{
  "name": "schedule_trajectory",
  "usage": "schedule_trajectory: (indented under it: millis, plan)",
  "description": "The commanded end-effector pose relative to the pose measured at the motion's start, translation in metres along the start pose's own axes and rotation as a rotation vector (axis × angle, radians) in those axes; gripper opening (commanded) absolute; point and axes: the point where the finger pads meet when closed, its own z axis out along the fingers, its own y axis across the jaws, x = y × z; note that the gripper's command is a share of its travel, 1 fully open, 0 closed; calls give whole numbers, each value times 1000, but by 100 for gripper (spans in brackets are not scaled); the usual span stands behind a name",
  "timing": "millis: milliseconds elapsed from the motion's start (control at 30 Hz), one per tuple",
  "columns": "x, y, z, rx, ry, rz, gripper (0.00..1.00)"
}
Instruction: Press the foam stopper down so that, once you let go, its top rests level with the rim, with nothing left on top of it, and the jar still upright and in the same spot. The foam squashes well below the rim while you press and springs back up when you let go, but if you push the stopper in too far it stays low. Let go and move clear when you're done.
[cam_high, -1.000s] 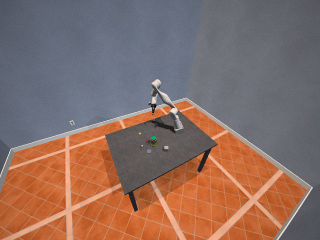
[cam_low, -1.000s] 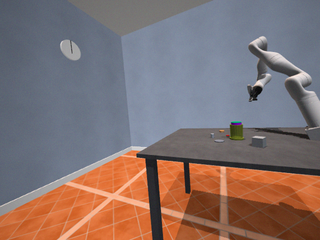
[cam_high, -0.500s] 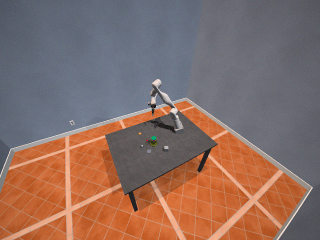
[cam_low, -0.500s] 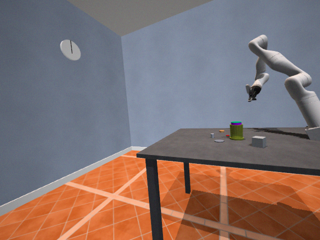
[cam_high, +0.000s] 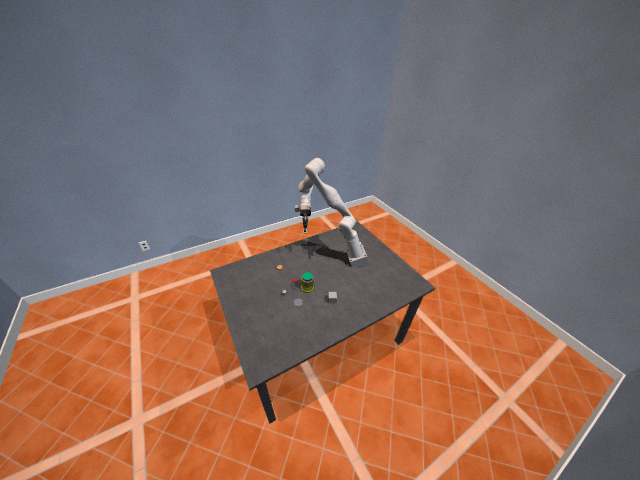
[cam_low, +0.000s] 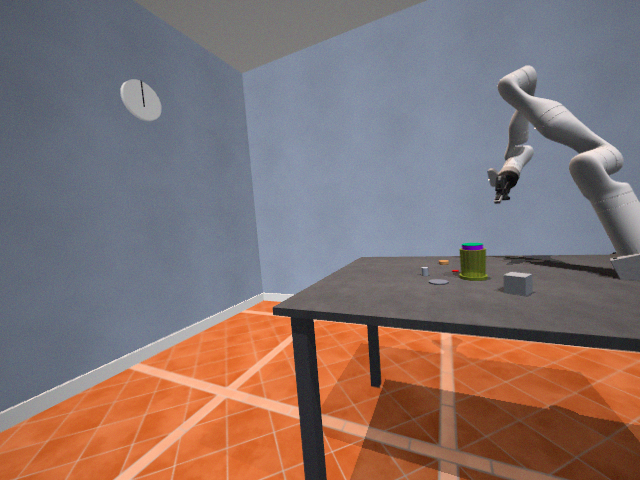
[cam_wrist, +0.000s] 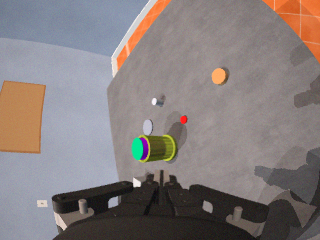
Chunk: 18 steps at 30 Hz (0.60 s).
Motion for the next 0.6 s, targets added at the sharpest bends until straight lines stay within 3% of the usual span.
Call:
schedule_trajectory:
  millis: [0, 567]
  plan:
    - [1, -1, 0, -2, 0, -5, 0]
    - [3, -9, 10, -46, -39, -17, 0]
